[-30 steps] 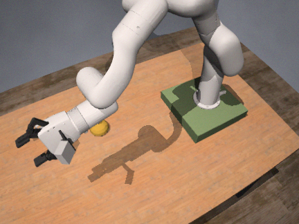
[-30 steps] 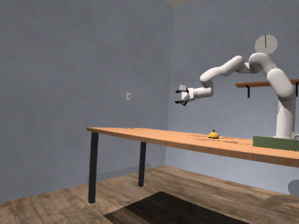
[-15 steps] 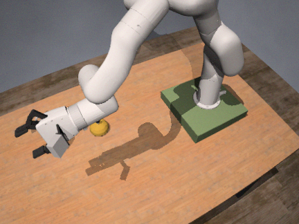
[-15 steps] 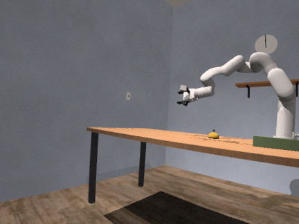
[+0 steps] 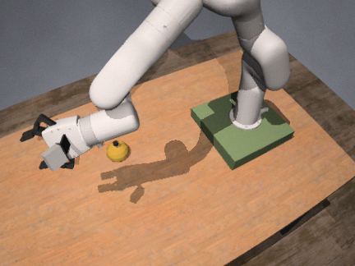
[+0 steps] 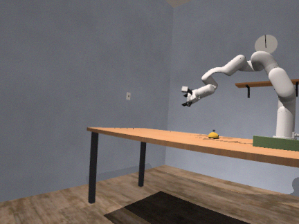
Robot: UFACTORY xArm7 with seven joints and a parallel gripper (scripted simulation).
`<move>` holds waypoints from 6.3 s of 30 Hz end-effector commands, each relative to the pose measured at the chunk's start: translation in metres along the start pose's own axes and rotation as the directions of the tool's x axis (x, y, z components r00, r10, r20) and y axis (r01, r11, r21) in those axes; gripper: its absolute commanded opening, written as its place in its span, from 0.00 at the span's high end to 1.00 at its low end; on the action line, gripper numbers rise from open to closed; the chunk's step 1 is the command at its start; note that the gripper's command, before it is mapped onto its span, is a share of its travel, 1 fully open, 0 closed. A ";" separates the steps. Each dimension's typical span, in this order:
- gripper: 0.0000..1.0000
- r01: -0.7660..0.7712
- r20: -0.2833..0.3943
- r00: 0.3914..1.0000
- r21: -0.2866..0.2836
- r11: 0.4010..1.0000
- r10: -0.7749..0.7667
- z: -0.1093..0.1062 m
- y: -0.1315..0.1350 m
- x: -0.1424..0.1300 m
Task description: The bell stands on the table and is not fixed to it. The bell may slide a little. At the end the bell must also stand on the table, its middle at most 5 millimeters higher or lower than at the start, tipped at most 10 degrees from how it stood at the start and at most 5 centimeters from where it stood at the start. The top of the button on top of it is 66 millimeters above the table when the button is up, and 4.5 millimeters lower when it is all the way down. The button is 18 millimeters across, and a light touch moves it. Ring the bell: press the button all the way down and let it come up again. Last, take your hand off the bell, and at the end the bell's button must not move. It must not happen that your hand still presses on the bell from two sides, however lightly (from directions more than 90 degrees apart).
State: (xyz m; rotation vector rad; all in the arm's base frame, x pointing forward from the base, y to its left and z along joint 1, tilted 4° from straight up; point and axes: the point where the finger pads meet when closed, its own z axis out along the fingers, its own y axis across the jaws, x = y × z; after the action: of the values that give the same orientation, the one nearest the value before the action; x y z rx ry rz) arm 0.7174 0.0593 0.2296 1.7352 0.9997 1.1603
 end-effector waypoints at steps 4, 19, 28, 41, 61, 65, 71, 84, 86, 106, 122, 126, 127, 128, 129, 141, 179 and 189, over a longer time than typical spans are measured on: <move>0.00 -0.053 0.129 0.990 0.011 0.999 0.051 -0.001 0.005 -0.027; 0.00 -0.102 0.231 0.968 0.025 0.994 0.093 -0.004 0.005 -0.052; 0.00 -0.155 0.335 0.933 0.042 0.987 0.133 -0.009 0.003 -0.079; 0.00 -0.214 0.436 0.884 0.062 0.975 0.166 -0.016 -0.002 -0.106; 0.00 -0.278 0.533 0.824 0.083 0.957 0.193 -0.026 -0.009 -0.131; 0.00 -0.278 0.533 0.824 0.083 0.957 0.193 -0.026 -0.009 -0.131; 0.00 -0.346 0.620 0.755 0.103 0.932 0.212 -0.038 -0.019 -0.154; 0.00 -0.346 0.620 0.755 0.103 0.932 0.212 -0.038 -0.019 -0.154; 0.00 -0.346 0.620 0.755 0.103 0.932 0.212 -0.038 -0.019 -0.154; 0.00 -0.687 0.882 0.423 0.162 0.708 0.209 -0.106 -0.075 -0.216; 0.00 -0.870 0.950 0.258 0.150 0.469 0.174 -0.148 -0.108 -0.217; 0.00 -0.892 0.956 0.238 0.146 0.427 0.170 -0.154 -0.112 -0.215; 0.00 -0.895 0.957 0.235 0.145 0.422 0.169 -0.154 -0.113 -0.214; 0.00 -0.897 0.958 0.233 0.145 0.418 0.169 -0.155 -0.113 -0.214; 0.00 -0.898 0.958 0.232 0.144 0.416 0.169 -0.155 -0.113 -0.214; 1.00 -0.899 0.958 0.231 0.144 0.414 0.169 -0.155 -0.113 -0.214; 1.00 -0.899 0.958 0.231 0.144 0.414 0.169 -0.155 -0.113 -0.214; 1.00 -0.899 0.958 0.231 0.144 0.414 0.169 -0.155 -0.115 -0.215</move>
State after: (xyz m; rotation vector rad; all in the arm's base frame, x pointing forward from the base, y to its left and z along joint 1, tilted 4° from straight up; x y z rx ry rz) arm 0.4921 -0.0654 0.0960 3.0810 -0.0475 -0.0370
